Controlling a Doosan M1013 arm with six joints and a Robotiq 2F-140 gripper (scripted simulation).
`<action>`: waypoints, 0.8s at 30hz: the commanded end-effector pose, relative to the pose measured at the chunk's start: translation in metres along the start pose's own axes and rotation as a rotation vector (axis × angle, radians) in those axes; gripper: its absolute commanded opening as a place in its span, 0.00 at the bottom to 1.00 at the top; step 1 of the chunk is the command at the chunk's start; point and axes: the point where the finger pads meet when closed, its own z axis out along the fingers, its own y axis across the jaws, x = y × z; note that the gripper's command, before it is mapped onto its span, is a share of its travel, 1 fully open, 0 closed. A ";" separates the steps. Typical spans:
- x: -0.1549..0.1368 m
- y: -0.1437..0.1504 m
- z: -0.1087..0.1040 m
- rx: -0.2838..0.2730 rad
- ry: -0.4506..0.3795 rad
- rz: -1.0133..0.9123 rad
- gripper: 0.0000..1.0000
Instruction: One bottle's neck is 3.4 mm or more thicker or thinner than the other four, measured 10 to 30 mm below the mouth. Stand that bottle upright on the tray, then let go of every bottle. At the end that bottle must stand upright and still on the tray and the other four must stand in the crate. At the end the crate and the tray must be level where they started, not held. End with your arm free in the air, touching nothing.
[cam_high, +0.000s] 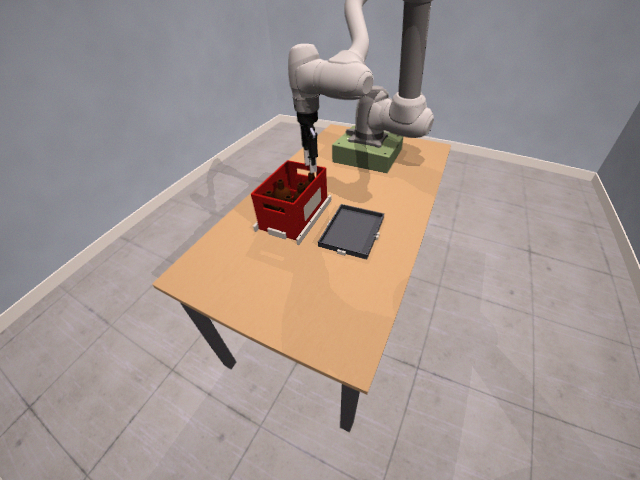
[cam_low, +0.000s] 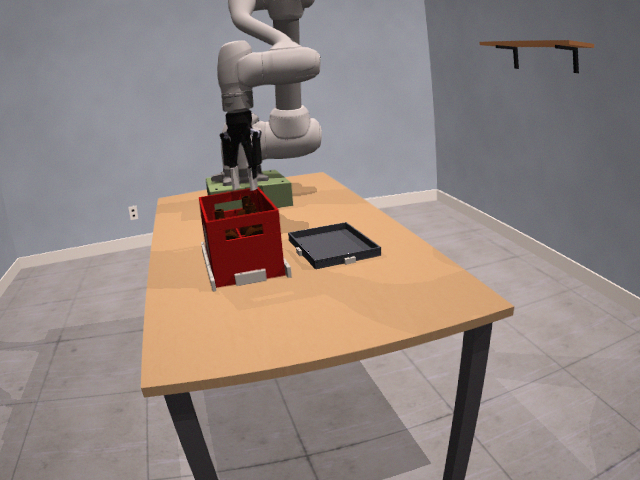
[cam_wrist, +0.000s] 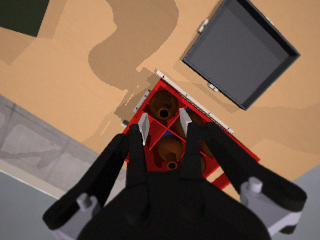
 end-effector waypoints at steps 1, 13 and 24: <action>0.002 0.002 0.002 -0.002 0.002 0.004 0.38; 0.002 0.002 0.002 -0.002 0.002 0.004 0.38; 0.002 0.002 0.005 -0.002 0.002 0.004 0.38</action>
